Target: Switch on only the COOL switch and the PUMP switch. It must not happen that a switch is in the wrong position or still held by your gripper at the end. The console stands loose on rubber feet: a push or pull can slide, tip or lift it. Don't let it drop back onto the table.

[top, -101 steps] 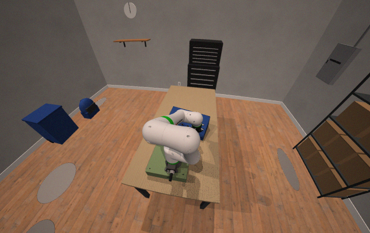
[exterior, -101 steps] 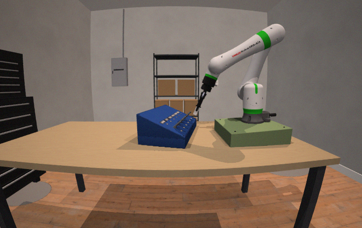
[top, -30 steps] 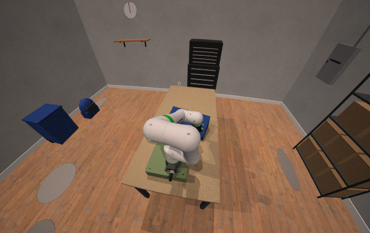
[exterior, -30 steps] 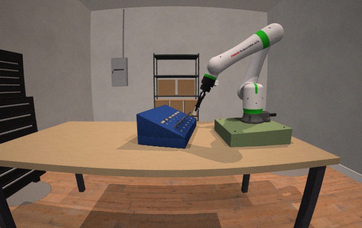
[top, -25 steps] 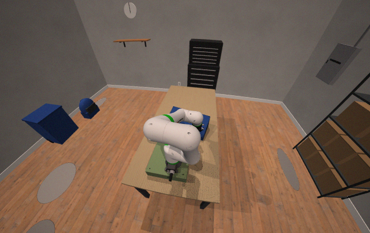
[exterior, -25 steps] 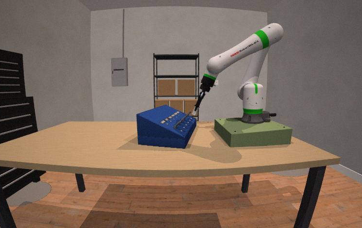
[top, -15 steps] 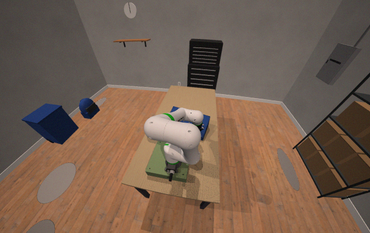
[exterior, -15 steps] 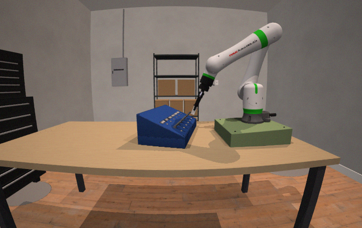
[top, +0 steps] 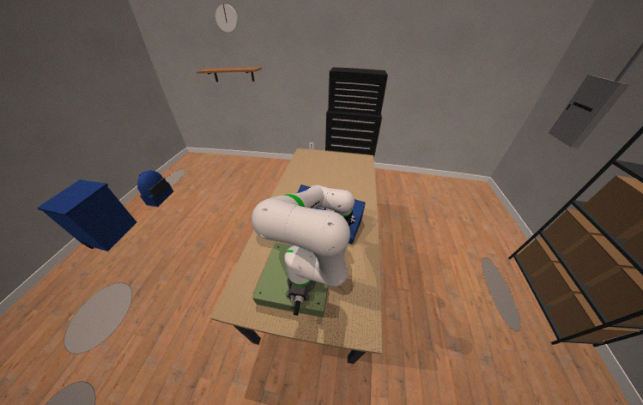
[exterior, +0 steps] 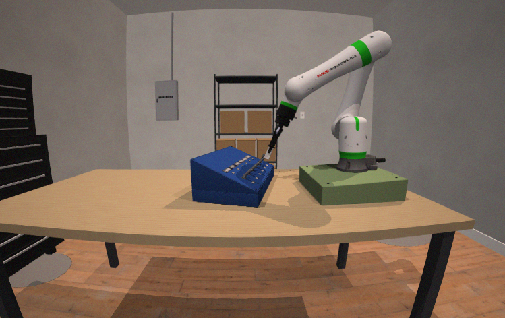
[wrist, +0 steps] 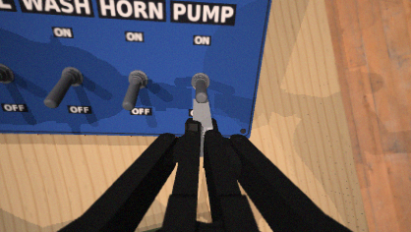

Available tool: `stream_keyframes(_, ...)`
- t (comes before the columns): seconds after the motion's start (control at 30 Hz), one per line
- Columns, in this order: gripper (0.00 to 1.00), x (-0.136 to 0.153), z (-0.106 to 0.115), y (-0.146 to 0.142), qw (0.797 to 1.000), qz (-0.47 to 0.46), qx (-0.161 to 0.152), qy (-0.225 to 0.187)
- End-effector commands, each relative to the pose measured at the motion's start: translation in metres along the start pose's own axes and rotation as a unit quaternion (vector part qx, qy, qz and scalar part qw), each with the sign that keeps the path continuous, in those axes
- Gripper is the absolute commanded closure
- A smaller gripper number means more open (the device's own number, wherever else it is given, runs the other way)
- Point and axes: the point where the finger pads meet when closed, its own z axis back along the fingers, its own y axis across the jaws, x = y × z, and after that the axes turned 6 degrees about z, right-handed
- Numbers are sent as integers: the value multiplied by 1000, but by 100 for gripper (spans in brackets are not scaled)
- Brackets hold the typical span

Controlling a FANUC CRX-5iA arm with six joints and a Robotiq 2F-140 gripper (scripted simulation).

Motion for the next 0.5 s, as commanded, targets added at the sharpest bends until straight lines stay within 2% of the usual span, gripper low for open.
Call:
stream_keyframes(0.0,100,-2,0,0,1000,0,0,0)
stream_keyframes(0.47,100,-8,0,1,1000,0,0,0)
